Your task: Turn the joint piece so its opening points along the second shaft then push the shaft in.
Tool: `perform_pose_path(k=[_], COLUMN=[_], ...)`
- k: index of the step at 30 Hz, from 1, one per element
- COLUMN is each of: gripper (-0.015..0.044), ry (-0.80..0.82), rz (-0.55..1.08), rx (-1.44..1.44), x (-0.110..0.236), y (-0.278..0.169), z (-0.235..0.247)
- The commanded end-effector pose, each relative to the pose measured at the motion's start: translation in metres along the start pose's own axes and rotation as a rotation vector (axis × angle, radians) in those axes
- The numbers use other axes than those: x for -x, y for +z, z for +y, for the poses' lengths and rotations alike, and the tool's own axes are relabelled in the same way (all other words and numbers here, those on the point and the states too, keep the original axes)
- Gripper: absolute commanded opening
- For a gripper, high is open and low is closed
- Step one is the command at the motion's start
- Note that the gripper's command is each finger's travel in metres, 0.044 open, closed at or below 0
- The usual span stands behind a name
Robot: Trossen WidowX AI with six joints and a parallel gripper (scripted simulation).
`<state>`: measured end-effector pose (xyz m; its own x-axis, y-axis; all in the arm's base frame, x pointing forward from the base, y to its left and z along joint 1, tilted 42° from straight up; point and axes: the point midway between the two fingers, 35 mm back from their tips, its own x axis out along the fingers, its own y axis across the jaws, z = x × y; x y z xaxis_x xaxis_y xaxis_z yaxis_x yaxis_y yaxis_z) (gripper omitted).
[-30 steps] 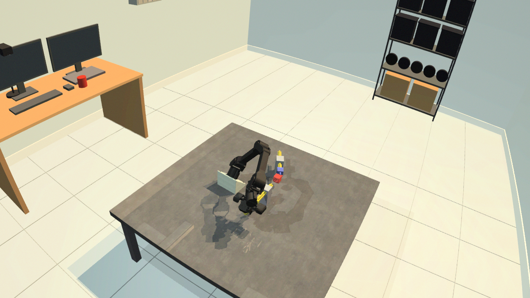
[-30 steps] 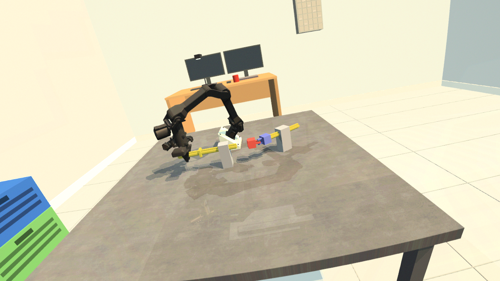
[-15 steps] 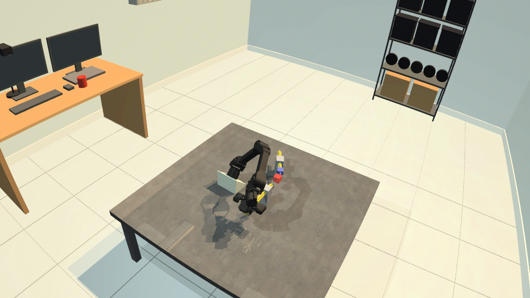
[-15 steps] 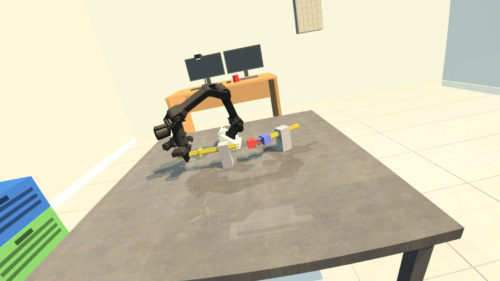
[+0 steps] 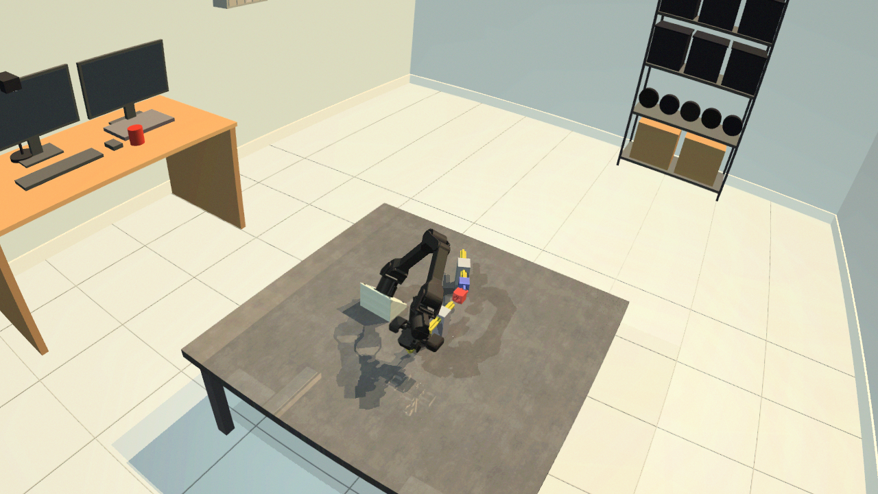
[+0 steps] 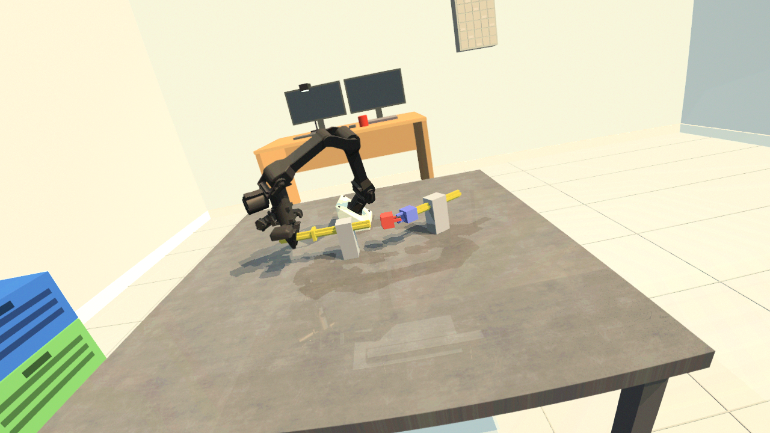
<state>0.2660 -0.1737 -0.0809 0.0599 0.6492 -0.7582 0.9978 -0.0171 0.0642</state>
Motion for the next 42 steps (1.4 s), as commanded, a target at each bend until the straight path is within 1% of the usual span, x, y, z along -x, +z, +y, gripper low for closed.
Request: perform_pose_path(k=[1, 42], gripper=[0.0000, 0.0000], ry=[0.003, 0.004], rz=[0.003, 0.008], rx=[-0.006, -0.008], x=[-0.001, -0.001], y=[-0.006, -0.068], z=[0.000, 0.000])
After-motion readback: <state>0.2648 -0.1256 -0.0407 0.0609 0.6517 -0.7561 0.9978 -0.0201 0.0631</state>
